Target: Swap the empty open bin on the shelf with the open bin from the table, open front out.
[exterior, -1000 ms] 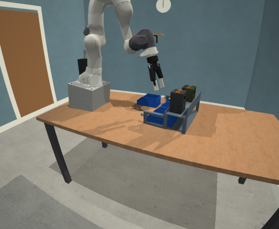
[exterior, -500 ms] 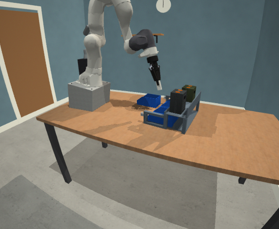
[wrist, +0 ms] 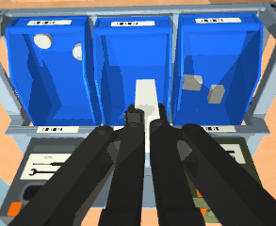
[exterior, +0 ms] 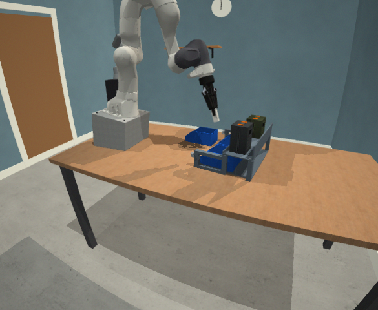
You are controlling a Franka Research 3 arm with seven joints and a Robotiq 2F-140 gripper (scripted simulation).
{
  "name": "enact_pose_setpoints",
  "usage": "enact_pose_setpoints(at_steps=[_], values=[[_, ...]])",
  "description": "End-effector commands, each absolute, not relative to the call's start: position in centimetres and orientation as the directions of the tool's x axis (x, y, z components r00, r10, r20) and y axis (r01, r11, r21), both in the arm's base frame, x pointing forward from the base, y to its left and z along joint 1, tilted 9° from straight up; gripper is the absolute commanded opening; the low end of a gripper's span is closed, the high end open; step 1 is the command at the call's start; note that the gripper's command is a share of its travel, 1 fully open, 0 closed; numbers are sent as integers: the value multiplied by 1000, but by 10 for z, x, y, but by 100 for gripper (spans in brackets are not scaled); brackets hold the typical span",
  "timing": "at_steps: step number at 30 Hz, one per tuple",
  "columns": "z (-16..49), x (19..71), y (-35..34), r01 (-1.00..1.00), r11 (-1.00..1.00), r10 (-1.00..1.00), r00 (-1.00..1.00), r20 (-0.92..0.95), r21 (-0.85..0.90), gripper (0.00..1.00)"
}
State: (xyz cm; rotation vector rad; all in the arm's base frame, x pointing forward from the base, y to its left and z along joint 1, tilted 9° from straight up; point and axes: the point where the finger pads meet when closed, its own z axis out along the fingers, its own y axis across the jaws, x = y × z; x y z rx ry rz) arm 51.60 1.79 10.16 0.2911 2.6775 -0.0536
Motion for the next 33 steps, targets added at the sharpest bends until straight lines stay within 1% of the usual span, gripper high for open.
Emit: enact_pose_setpoints(at_steps=[1,10,21,29,33], values=[[102,517,17,214,977,197,-879,-433,11,0],[102,517,17,213,977,201,-902,-383,13,0],[101,517,18,209,978,211,-963,-170,25,0],[101,516,19,209,978,210,-965,-157,26,0],[99,512,33,208,978,209,-965,-156,26,0]])
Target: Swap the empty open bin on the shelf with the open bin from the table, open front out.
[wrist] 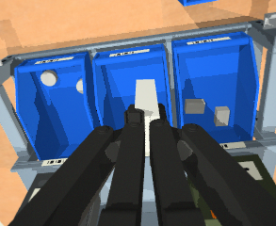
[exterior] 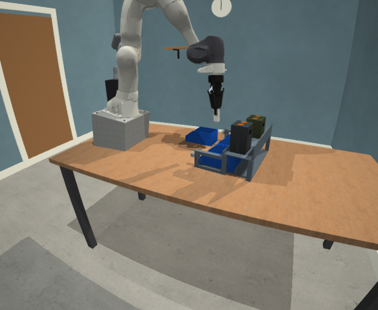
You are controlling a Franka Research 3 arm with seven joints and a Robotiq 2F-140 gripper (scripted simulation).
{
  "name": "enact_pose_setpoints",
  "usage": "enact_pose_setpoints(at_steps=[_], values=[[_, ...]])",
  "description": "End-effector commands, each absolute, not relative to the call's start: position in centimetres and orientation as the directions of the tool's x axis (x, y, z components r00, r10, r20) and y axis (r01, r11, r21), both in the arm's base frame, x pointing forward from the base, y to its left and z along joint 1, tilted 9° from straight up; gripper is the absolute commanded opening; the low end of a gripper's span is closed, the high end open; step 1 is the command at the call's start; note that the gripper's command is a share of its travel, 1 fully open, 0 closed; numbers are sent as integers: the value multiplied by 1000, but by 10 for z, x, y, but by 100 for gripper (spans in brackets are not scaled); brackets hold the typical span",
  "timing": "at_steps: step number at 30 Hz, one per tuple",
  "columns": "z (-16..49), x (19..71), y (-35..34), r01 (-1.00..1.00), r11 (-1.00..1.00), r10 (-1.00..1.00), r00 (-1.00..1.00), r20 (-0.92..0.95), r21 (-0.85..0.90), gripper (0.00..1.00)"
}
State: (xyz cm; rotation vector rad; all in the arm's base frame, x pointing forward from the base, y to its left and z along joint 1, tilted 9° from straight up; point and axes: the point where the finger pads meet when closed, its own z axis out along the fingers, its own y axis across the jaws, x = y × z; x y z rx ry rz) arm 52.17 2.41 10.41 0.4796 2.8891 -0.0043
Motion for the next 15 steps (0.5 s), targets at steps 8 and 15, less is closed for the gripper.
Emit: enact_pose_setpoints(at_steps=[8,15], values=[[85,475,118,198,980,199,-968,-153,24,0],[76,443,168,189,982,191,-969,-155,23,0]])
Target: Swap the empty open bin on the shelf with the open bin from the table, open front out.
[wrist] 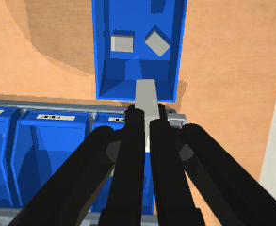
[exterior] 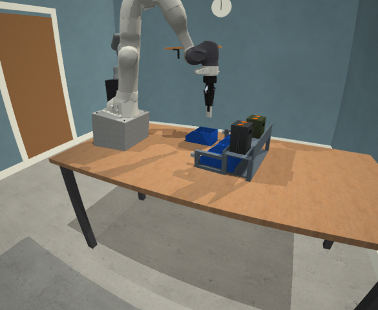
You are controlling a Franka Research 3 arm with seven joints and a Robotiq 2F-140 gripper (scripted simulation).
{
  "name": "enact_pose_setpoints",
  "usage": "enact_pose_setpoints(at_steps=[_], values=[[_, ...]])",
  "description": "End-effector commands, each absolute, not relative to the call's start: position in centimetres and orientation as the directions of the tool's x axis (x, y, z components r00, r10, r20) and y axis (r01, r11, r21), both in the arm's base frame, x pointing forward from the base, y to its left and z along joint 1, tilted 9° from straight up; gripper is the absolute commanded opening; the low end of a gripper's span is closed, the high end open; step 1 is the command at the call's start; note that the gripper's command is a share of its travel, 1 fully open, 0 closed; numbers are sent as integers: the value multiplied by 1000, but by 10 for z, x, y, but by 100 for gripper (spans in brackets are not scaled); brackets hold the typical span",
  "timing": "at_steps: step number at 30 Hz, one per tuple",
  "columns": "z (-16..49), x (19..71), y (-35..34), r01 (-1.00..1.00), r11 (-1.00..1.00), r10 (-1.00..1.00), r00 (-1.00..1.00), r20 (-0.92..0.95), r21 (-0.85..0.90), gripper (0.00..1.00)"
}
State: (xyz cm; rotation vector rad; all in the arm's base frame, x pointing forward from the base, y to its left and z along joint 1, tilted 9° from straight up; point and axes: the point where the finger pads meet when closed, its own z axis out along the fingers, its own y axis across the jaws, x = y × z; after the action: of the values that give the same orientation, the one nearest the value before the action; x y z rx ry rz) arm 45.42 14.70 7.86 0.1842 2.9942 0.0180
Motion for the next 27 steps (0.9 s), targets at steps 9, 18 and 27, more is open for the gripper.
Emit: enact_pose_setpoints(at_steps=[9,18,27], values=[[72,424,192,184,983,186,-970,-158,24,0],[72,424,192,184,983,186,-970,-158,24,0],[72,426,194,185,982,186,-970,-158,23,0]])
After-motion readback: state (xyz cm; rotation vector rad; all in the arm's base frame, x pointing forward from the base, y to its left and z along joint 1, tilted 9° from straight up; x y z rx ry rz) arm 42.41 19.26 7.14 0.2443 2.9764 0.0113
